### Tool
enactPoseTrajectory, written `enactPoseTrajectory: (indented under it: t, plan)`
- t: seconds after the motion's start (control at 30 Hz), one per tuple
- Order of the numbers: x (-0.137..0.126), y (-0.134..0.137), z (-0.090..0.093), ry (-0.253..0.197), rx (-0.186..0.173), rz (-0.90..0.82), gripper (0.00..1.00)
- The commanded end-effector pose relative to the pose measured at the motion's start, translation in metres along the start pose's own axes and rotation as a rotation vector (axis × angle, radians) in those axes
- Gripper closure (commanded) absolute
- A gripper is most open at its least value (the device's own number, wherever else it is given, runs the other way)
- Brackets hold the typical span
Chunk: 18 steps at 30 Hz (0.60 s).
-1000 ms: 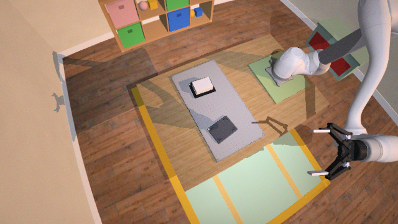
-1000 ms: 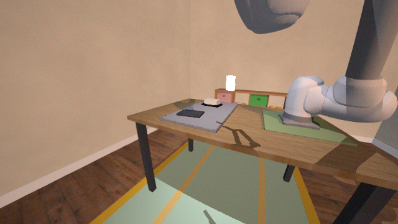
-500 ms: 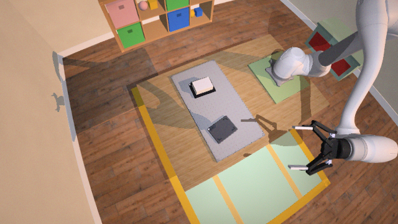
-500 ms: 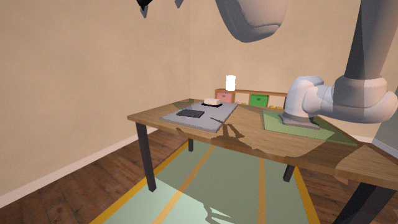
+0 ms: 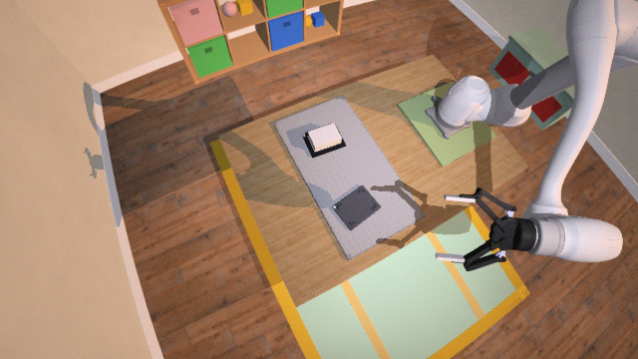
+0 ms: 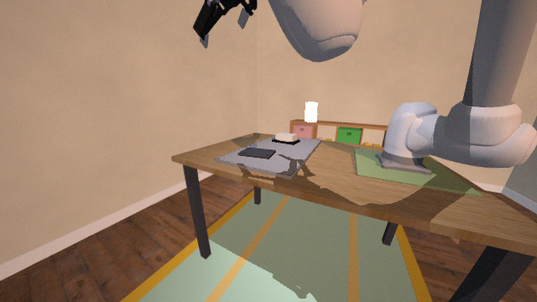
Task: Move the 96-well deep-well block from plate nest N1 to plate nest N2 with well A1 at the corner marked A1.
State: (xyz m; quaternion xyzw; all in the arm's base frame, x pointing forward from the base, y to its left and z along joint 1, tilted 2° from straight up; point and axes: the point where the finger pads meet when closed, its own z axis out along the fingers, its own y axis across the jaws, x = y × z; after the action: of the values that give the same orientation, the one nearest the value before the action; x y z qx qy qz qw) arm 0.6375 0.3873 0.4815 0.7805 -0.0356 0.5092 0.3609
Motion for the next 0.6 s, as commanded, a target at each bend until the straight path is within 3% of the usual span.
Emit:
enactPoseTrajectory:
  t: [0.0,0.23,0.3,0.37,0.43,0.57]
  plan:
    - [-0.006,0.002,0.011,-0.075,-0.007,-0.056,0.0]
    - [-0.025,0.006,0.04,-0.075,-0.007,-0.056,0.0]
    - [-0.031,0.008,0.048,-0.131,-0.009,-0.093,0.0]
    - [-0.031,0.008,0.048,-0.131,-0.009,-0.093,0.0]
    - [-0.037,0.009,0.056,-0.18,-0.01,-0.125,0.0]
    - [-0.049,0.012,0.072,-0.18,-0.01,-0.125,0.0]
